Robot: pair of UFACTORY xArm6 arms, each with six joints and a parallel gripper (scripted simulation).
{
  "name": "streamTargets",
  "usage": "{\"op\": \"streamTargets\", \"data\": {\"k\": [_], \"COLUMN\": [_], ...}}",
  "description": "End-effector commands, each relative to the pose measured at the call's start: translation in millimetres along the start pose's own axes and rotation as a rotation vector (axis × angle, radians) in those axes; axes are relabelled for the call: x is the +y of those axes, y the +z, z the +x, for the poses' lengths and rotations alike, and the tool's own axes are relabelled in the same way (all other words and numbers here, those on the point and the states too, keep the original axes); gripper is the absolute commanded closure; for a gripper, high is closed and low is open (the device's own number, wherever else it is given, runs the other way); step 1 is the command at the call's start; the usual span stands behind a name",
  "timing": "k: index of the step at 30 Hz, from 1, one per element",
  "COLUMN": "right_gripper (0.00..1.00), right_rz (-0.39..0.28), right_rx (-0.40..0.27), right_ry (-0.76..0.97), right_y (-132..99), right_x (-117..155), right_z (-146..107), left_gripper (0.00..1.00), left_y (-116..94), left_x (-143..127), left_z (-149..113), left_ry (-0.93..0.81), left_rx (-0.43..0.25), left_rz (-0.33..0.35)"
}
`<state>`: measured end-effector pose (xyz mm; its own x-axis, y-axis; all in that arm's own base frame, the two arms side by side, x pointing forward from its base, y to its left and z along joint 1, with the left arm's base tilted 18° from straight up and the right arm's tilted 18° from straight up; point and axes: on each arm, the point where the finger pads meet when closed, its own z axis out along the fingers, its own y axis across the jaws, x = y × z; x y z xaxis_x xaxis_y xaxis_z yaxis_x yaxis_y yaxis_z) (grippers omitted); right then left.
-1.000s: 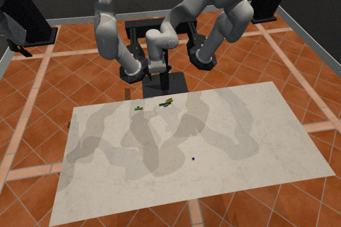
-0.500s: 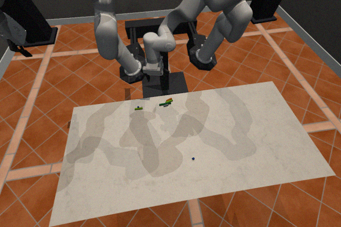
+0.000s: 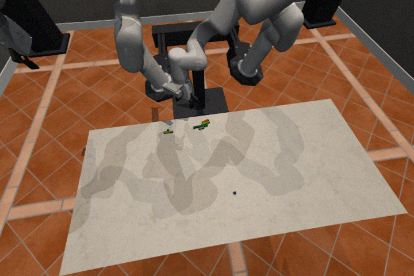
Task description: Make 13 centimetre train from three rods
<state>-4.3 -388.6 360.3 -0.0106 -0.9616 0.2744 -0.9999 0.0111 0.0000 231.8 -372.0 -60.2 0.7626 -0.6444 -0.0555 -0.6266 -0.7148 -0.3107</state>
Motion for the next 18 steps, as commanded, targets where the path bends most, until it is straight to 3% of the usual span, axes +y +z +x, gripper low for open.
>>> {"op": "streamTargets", "data": {"k": [1, 16, 18], "right_gripper": [0.0, 0.0, 0.0], "right_rz": [0.0, 0.0, 0.0], "right_rx": [0.004, 0.004, 0.004], "right_ry": [0.0, 0.0, 0.0], "right_y": [-1.3, -1.3, -1.3], "right_x": [0.1, 0.1, 0.1], "right_z": [0.8, 0.8, 0.8], "left_gripper": [0.0, 0.0, 0.0], "left_y": [2.9, 34.8, 34.8], "left_x": [2.5, 12.9, 12.9], "left_z": [6.8, 33.5, 33.5], "left_ry": [0.096, 0.652, 0.652], "left_rx": [-0.01, -0.007, -0.007], "left_rz": [-0.009, -0.012, -0.012]}}
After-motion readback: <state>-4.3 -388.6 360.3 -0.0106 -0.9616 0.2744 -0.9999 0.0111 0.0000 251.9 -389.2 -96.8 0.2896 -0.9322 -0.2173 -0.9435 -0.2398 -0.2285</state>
